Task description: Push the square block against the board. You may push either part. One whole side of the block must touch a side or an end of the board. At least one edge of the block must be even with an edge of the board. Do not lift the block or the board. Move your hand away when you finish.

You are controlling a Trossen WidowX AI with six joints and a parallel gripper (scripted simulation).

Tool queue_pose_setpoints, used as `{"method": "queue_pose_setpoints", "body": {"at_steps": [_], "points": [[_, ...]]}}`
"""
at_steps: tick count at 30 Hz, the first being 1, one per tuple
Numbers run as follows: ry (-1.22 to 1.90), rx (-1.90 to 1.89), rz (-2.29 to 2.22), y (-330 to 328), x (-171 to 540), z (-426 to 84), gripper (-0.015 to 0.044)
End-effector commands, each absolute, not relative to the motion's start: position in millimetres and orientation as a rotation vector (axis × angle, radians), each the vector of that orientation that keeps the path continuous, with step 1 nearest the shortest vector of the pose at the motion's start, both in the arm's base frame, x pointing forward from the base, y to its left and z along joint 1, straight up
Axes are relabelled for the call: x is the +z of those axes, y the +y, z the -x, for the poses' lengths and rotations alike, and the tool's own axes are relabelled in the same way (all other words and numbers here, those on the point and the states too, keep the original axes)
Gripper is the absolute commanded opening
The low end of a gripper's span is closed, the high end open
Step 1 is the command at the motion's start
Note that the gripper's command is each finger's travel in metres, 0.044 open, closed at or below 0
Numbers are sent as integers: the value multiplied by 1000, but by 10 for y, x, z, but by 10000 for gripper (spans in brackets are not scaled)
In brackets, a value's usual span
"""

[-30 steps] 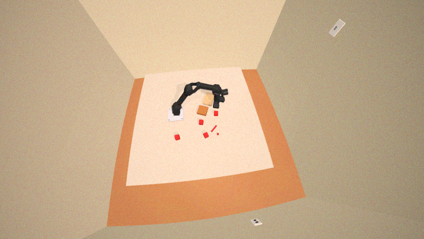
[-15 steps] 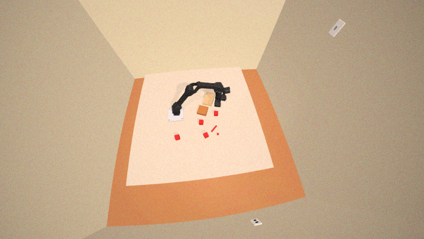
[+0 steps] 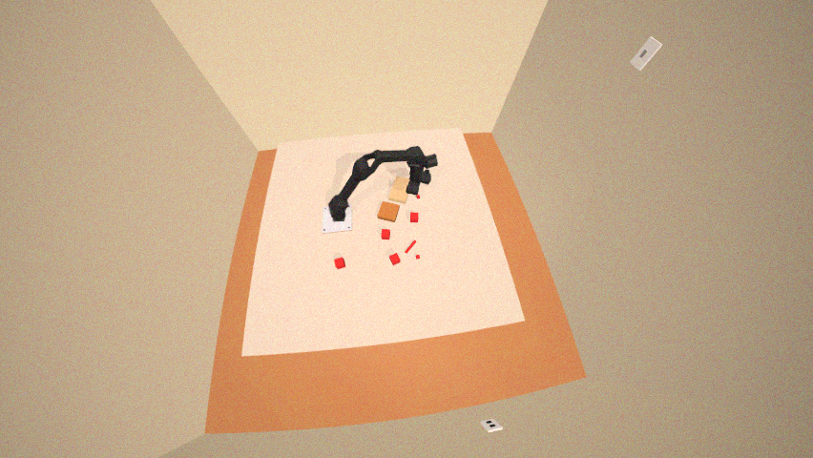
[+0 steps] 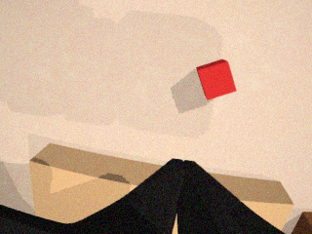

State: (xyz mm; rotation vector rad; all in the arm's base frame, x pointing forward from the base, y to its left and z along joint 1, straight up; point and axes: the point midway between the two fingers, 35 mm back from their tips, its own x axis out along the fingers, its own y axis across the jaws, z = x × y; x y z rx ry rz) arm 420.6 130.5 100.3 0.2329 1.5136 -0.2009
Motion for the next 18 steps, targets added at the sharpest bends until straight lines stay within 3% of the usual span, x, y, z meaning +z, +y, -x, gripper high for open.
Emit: {"method": "queue_pose_setpoints", "body": {"at_steps": [1, 10, 18], "points": [[1514, -232, -260, 1349, 1002, -4187, 0], [1515, -231, -260, 1356, 475, -4213, 0], [1515, -231, -261, 1361, 453, -4199, 0]]}}
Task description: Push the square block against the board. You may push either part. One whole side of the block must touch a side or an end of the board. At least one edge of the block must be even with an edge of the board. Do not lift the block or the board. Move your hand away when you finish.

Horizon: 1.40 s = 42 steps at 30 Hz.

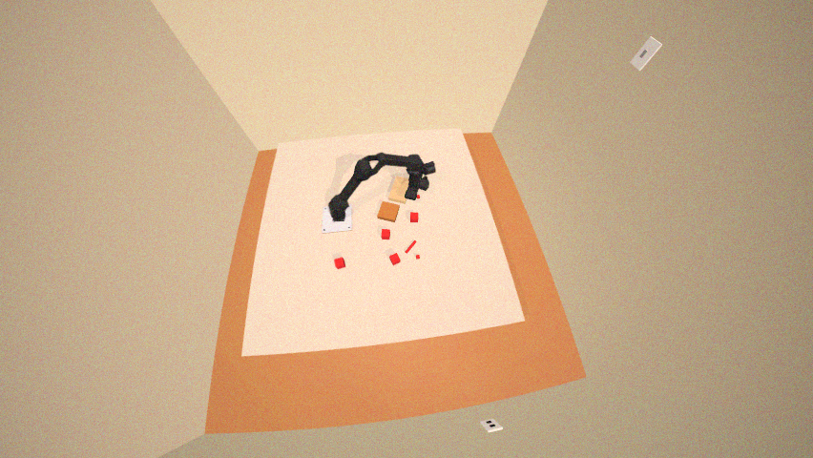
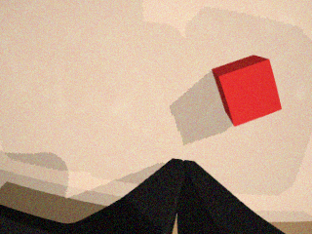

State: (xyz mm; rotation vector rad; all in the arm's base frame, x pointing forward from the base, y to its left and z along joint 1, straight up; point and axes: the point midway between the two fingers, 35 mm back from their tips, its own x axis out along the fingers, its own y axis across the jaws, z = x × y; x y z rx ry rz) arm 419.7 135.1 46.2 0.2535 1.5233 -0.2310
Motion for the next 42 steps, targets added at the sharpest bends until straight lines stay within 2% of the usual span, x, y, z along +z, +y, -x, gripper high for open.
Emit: {"method": "queue_pose_setpoints", "body": {"at_steps": [1, 36, 42], "points": [[1515, -231, -261, 1365, 453, -4191, 0], [1520, -230, -261, 1520, 425, -3725, 0], [1519, -230, -261, 1508, 430, -3779, 0]]}}
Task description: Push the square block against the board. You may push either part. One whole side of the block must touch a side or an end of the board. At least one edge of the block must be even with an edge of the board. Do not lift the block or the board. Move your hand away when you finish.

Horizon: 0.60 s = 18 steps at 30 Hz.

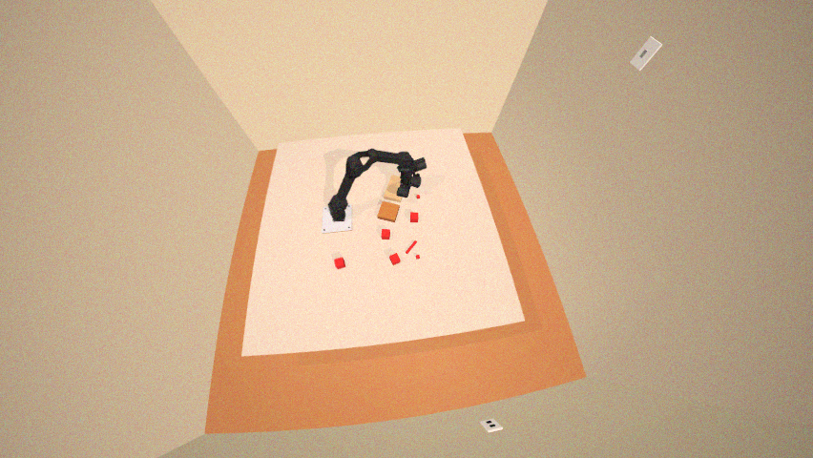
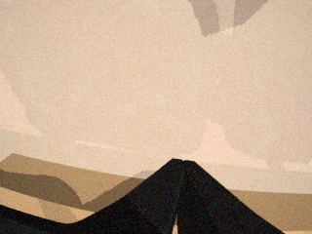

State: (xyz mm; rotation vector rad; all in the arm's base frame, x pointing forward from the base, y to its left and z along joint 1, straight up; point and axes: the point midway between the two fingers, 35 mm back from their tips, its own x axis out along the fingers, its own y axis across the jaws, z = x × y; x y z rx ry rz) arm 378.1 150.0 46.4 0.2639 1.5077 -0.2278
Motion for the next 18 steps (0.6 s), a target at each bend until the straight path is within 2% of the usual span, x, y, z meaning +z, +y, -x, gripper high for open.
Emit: {"method": "queue_pose_setpoints", "body": {"at_steps": [1, 18], "points": [[1519, -230, -261, 1504, 432, -3795, 0], [1517, -231, -261, 1422, 451, -4064, 0]]}}
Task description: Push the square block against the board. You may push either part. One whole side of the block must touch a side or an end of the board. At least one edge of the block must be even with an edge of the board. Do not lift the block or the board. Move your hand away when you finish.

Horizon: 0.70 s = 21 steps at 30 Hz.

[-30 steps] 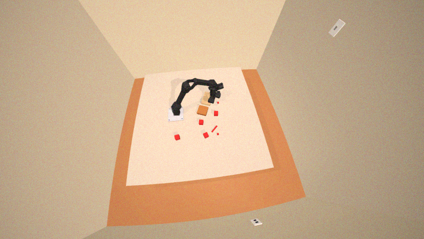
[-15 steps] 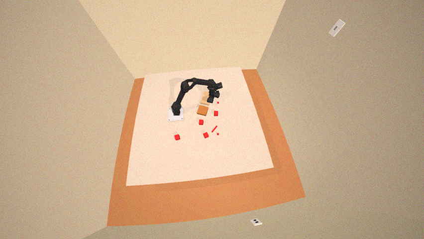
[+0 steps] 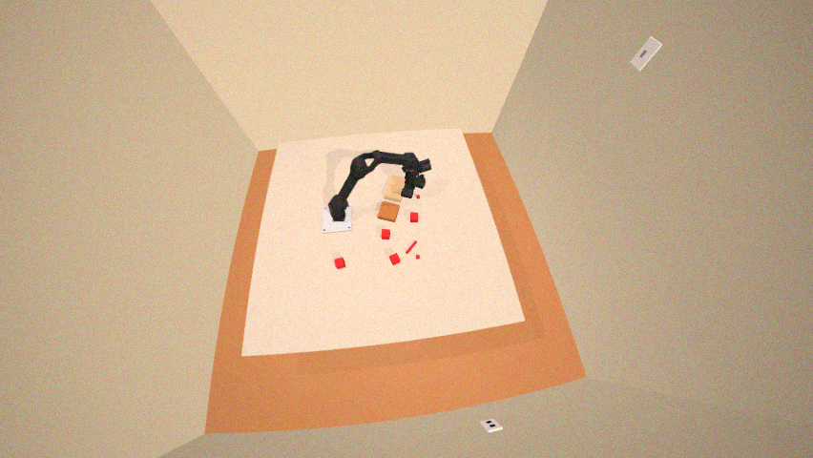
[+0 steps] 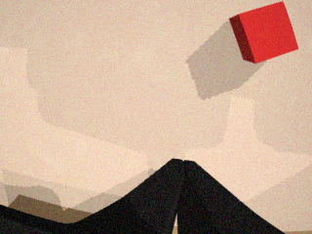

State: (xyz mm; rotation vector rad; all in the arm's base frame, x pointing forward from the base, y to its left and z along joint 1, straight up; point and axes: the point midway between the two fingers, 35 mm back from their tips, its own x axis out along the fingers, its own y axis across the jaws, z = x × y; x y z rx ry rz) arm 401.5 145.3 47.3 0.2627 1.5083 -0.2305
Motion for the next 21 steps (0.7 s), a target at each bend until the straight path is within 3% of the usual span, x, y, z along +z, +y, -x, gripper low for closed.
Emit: {"method": "queue_pose_setpoints", "body": {"at_steps": [1, 13, 21], "points": [[1516, -231, -261, 1416, 452, -4080, 0], [1515, -231, -260, 1347, 456, -4248, 0], [1515, -231, -261, 1372, 1004, -4189, 0]]}}
